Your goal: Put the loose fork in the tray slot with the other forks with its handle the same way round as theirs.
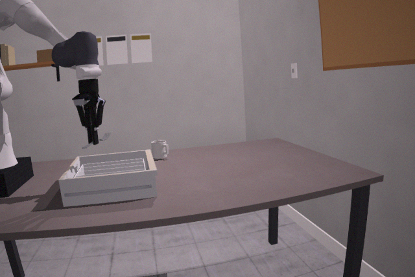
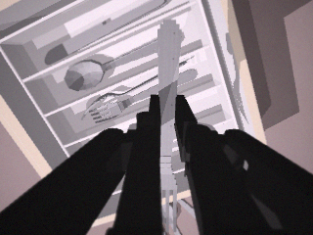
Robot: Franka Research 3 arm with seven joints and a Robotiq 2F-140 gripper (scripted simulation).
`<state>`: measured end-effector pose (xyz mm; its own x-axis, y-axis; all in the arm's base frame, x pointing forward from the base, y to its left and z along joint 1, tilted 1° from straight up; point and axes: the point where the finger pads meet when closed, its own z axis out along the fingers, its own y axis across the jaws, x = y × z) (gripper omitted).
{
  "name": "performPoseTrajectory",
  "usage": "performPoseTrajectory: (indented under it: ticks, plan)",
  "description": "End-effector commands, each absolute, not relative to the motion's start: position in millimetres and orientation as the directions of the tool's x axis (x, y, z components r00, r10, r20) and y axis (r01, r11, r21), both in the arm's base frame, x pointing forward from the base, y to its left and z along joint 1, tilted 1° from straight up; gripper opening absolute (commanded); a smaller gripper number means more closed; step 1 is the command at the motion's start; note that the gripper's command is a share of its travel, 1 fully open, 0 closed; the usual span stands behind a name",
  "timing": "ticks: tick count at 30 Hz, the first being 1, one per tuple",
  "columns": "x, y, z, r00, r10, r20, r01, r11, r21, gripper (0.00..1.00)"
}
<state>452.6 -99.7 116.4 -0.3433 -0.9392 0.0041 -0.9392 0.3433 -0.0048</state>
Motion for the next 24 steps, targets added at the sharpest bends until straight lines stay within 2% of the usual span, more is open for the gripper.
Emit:
performPoseTrajectory:
  ticks: [1,2,5,24]
  plan:
    - [454.9,-99.4,118.3,-0.329,-0.944,-0.004,-0.944,0.329,-0.009,0.14]
    - [454.9,-99.4,118.3,-0.329,-0.944,-0.004,-0.944,0.329,-0.009,0.14]
    - [455.0,-99.6,118.3,-0.51,-0.86,-0.006,-0.86,0.51,-0.008,0.14]
    - [455.1,-99.9,118.2,-0.74,-0.672,-0.008,-0.672,0.74,-0.006,0.14]
